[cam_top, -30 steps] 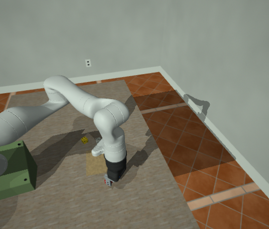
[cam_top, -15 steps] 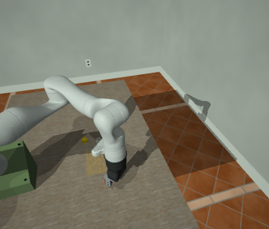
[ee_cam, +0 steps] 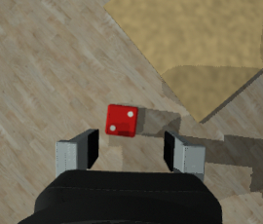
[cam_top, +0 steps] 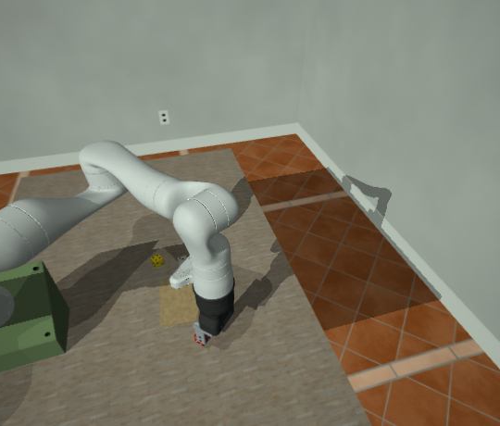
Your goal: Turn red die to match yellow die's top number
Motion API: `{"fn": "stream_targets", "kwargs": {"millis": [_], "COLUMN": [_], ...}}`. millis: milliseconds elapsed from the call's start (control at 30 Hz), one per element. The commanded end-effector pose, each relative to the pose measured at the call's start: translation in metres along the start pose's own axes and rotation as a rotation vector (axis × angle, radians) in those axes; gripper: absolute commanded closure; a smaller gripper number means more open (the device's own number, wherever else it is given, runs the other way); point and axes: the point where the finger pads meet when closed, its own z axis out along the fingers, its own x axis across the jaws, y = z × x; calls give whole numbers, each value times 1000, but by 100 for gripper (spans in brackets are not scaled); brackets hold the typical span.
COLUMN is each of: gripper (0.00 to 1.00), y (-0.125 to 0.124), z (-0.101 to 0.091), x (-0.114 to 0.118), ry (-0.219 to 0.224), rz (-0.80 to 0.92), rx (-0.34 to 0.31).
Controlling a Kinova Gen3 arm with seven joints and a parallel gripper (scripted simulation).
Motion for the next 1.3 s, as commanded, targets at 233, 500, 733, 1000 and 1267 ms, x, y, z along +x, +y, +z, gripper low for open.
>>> {"fn": "stream_targets", "kwargs": {"millis": [233,500,733,1000,1267], "gripper": [0,0,0,0,0], "y": [-20,-43,-64,-101,-125], "z": [0,0,0,-1,-1], "x": [19,40,60,93,116], "ry": [5,5,5,5,5], "rz": [-2,-2,-2,-2,-2], "rx": [3,3,3,3,3]}}
